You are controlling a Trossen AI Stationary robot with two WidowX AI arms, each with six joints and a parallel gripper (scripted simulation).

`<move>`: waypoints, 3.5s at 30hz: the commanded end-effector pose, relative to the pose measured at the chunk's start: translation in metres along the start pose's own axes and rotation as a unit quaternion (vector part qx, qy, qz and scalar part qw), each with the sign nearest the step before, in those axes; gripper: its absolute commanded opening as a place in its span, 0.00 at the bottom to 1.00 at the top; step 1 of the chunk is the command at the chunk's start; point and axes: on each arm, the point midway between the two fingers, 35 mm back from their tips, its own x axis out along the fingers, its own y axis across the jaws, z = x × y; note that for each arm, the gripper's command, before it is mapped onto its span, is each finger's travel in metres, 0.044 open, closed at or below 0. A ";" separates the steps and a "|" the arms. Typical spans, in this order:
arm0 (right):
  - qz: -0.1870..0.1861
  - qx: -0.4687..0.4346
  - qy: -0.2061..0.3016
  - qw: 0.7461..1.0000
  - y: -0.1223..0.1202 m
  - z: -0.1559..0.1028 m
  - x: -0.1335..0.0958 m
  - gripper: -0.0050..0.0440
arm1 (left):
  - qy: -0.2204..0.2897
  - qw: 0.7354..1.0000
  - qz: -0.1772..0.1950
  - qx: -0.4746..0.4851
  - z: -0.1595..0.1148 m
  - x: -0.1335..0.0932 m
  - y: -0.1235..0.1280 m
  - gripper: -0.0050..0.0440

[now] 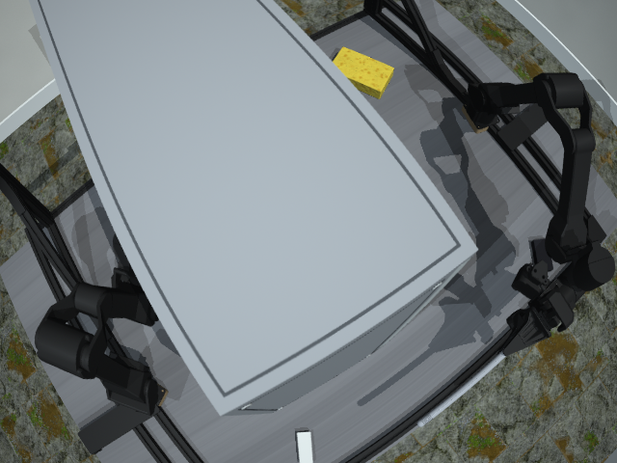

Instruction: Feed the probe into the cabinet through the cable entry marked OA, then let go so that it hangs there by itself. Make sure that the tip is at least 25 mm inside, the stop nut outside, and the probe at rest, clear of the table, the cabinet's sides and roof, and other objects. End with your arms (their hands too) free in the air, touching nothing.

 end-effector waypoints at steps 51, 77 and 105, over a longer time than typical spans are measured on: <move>0.007 0.009 0.033 0.999 0.081 0.007 0.002 1.00 | 0.001 1.000 0.000 0.002 -0.001 0.000 0.001 0.10; 0.015 0.027 0.125 0.992 0.089 0.101 -0.041 1.00 | 0.001 1.000 0.000 0.002 -0.001 0.000 0.001 0.10; -0.003 0.001 0.189 0.982 -0.005 0.174 -0.109 1.00 | 0.001 1.000 0.000 0.002 -0.001 0.000 0.001 0.10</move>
